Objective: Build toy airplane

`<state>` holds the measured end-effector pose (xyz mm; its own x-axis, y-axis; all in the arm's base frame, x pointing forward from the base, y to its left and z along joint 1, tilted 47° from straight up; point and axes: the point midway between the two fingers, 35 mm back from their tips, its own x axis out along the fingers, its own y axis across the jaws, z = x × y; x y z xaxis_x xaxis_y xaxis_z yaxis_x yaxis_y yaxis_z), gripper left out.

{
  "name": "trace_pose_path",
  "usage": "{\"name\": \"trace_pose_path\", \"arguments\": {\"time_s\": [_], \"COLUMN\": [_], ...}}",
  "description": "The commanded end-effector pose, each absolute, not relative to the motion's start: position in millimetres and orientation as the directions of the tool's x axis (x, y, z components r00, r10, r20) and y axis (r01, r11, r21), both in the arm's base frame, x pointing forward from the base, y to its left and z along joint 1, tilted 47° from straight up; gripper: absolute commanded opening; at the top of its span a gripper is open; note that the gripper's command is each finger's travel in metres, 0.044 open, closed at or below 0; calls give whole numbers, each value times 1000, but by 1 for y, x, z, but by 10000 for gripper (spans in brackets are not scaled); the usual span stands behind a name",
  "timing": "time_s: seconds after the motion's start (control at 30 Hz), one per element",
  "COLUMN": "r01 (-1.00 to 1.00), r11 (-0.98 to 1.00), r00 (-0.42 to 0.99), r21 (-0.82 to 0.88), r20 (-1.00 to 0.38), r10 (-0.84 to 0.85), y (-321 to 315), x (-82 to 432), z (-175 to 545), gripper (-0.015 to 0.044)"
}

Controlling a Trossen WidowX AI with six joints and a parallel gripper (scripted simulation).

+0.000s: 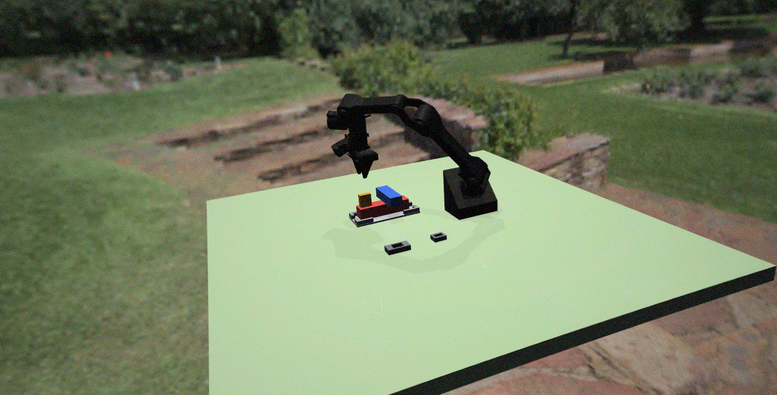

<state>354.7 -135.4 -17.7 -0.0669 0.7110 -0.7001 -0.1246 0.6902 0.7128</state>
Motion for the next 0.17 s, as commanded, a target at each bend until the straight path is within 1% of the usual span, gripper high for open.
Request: {"name": "trace_pose_path", "arguments": {"time_s": [0.0, 0.13], "r01": [-129, -129], "r11": [690, 690], "r00": [-69, -69], "r21": [712, 712], "r20": [-701, -701], "r10": [710, 710], "y": [-136, -136], "x": [355, 355], "z": [-18, -18], "gripper": [260, 260]}}
